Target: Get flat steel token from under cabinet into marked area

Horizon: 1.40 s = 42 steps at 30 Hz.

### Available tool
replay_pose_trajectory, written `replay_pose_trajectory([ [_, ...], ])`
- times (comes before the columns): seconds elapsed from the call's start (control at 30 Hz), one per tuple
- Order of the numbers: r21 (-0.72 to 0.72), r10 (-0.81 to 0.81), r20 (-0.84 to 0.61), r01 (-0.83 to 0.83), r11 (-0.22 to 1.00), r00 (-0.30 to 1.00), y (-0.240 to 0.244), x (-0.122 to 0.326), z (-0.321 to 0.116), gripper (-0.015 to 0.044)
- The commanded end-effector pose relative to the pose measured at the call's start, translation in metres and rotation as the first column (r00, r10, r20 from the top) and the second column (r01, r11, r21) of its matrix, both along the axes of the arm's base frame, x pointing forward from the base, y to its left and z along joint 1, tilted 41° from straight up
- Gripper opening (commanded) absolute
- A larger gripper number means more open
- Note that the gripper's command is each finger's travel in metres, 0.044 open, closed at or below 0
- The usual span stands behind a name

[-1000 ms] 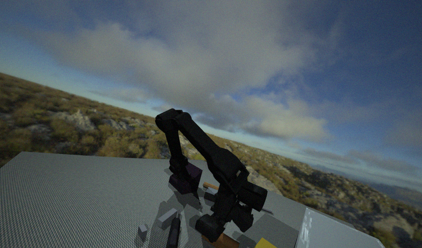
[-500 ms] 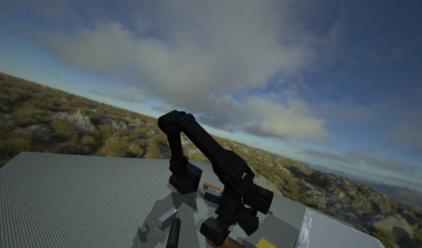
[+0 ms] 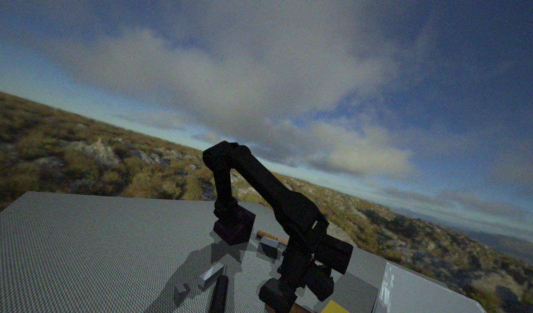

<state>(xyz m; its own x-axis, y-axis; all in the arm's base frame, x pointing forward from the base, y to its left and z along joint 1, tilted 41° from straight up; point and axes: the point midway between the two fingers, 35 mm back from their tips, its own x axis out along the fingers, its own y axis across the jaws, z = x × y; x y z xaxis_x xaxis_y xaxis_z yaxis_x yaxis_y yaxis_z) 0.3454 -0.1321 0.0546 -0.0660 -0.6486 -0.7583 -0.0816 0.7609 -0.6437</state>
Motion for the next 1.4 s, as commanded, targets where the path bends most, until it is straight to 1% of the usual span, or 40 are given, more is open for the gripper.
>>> replay_pose_trajectory([
  [0.0,-0.002,-0.004,0.007,0.004,1.0,1.0,0.0,0.007,0.0,0.0],
  [1.37,-0.002,-0.004,0.01,0.004,1.0,1.0,-0.001,0.044,-0.002,0.0],
])
